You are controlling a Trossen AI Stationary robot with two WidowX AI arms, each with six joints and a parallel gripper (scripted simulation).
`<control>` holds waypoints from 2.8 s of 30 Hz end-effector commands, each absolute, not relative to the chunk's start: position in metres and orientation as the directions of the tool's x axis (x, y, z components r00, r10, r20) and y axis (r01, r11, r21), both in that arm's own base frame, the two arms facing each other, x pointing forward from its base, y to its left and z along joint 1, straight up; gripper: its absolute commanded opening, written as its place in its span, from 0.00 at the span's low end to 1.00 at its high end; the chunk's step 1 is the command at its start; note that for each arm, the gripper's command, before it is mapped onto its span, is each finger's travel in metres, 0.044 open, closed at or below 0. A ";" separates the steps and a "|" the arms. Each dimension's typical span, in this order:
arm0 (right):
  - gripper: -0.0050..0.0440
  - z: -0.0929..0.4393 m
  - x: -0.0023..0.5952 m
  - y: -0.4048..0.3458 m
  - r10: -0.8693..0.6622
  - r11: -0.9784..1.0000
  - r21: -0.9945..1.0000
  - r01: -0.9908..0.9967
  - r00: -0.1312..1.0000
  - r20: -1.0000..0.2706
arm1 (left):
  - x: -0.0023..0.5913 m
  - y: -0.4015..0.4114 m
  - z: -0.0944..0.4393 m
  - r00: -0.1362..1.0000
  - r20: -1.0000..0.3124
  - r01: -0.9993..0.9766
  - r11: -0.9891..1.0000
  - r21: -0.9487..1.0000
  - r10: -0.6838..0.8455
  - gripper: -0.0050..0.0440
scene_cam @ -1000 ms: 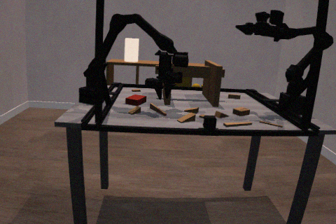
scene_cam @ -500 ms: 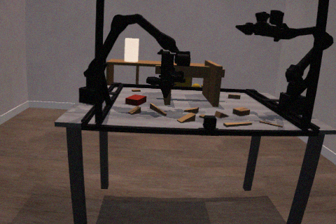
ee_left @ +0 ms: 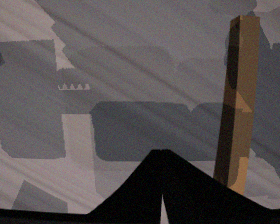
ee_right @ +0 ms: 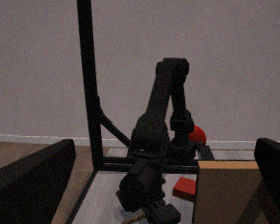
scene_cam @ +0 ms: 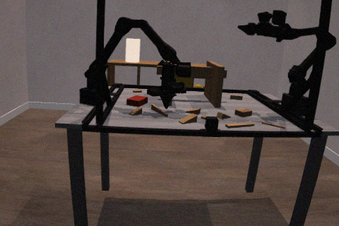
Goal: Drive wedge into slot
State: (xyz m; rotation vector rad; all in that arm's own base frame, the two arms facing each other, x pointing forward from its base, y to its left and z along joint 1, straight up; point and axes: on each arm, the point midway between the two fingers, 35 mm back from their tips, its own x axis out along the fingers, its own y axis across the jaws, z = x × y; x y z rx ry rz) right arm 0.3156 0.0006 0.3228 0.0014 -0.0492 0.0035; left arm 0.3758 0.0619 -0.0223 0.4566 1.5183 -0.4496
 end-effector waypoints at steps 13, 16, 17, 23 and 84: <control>1.00 0.323 0.316 0.000 0.000 1.000 0.000 0.000 0.999 0.050 | 0.359 0.034 -0.026 0.000 -1.000 0.549 0.836 0.000 0.000 0.10; 1.00 0.323 0.316 0.000 0.000 1.000 0.000 0.000 0.999 0.050 | 0.355 0.029 -0.026 0.000 -1.000 0.549 0.836 0.000 0.000 0.10; 1.00 0.323 0.316 0.000 0.000 1.000 0.000 0.000 0.999 0.050 | 0.353 0.027 -0.026 0.000 -1.000 0.549 0.836 0.000 0.000 0.10; 1.00 0.323 0.316 0.000 0.000 1.000 0.000 0.000 0.999 0.050 | 0.346 0.018 -0.026 0.000 -1.000 0.549 0.836 0.000 0.000 0.10; 1.00 0.323 0.316 0.000 0.000 1.000 0.000 0.000 0.999 0.050 | 0.334 0.009 -0.001 0.000 -1.000 -0.053 0.999 0.000 0.000 1.00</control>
